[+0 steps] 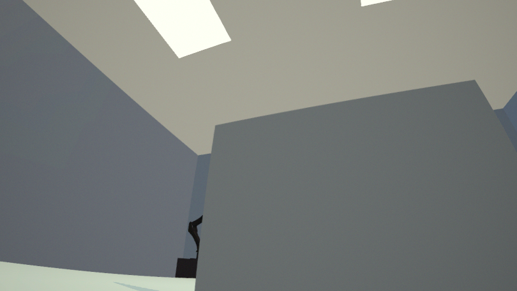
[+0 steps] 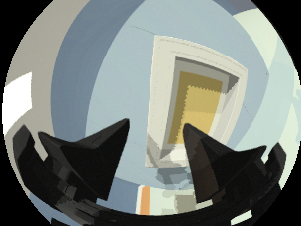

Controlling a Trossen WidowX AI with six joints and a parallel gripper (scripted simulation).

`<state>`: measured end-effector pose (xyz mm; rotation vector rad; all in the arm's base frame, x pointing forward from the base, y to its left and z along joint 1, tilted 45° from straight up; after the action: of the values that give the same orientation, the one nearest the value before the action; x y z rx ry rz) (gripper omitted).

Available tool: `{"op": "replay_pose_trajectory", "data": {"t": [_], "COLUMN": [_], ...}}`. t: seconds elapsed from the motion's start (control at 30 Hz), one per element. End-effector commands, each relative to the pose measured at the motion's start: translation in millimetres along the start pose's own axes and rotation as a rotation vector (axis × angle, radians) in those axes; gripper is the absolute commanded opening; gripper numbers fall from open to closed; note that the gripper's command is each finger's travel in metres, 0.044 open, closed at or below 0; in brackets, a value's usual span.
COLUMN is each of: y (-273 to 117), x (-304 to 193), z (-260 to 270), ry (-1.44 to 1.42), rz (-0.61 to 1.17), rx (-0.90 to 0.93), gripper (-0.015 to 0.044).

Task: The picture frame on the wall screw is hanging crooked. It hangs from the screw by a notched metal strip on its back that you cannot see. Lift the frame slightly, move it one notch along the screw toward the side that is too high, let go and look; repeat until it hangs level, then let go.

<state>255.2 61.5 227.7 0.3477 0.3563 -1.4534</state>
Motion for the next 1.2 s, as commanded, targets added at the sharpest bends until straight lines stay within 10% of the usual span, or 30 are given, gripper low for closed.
{"op": "replay_pose_trajectory", "data": {"t": [0.0, 1.17], "y": [7, 27], "x": [-1, -1], "z": [1, 0], "ry": [0.005, 0.005], "rz": [0.006, 0.006], "rx": [0.001, 0.002], "gripper": [0.0260, 0.0260]}}
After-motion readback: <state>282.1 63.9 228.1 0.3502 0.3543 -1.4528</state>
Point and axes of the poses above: the point midway between the two fingers, 35 mm back from their tips, its own y axis out along the fingers, its own z axis across the jaws, x = y × z, the point moved 8 cm from there along -y, back along the fingers, and after that the axes turned 4 degrees about y, right-handed, at the moved point
